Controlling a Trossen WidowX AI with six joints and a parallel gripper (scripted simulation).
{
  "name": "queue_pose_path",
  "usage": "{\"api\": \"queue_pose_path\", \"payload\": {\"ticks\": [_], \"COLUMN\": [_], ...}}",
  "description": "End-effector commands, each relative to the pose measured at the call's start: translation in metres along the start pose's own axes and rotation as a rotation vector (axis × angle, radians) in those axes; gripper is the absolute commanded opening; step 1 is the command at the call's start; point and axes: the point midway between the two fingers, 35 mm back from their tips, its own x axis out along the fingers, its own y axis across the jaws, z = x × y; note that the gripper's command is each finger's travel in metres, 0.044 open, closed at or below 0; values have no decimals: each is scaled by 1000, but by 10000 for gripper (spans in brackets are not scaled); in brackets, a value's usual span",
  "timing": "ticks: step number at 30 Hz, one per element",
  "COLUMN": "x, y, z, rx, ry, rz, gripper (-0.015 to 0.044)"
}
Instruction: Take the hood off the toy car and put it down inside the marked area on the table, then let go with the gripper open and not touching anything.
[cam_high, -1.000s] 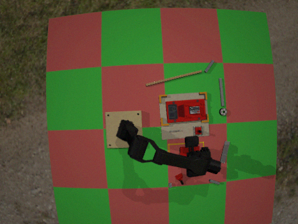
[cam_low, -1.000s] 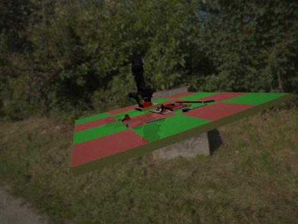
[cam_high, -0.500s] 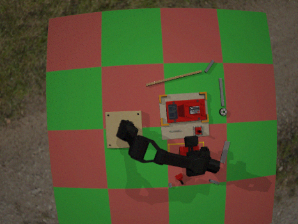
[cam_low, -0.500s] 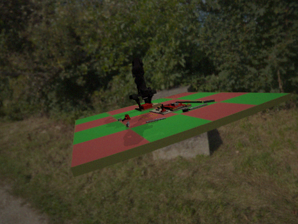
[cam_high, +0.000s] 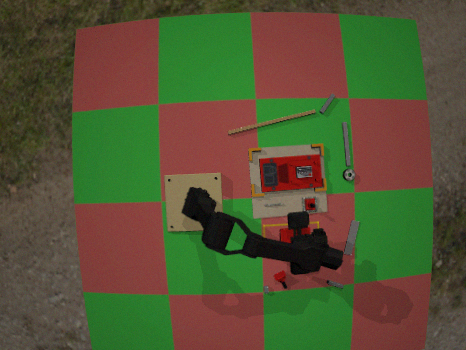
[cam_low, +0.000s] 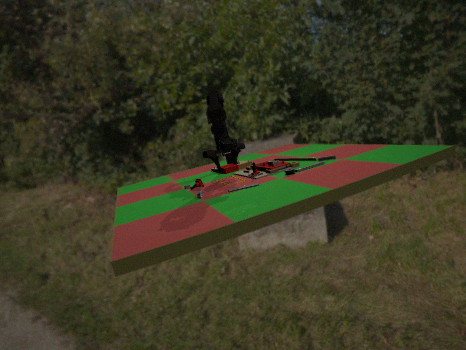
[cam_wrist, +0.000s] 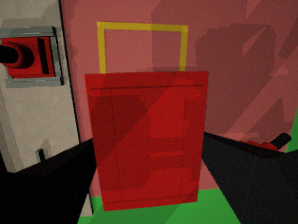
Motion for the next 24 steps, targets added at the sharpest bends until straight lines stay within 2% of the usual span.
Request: {"api": "queue_pose_path", "payload": {"ticks": [1, 24], "x": [4, 22], "y": [0, 1], "z": [-1, -3], "rx": [-4, -4], "ry": [4, 4], "rz": [-2, -2], "gripper": [0, 0]}}
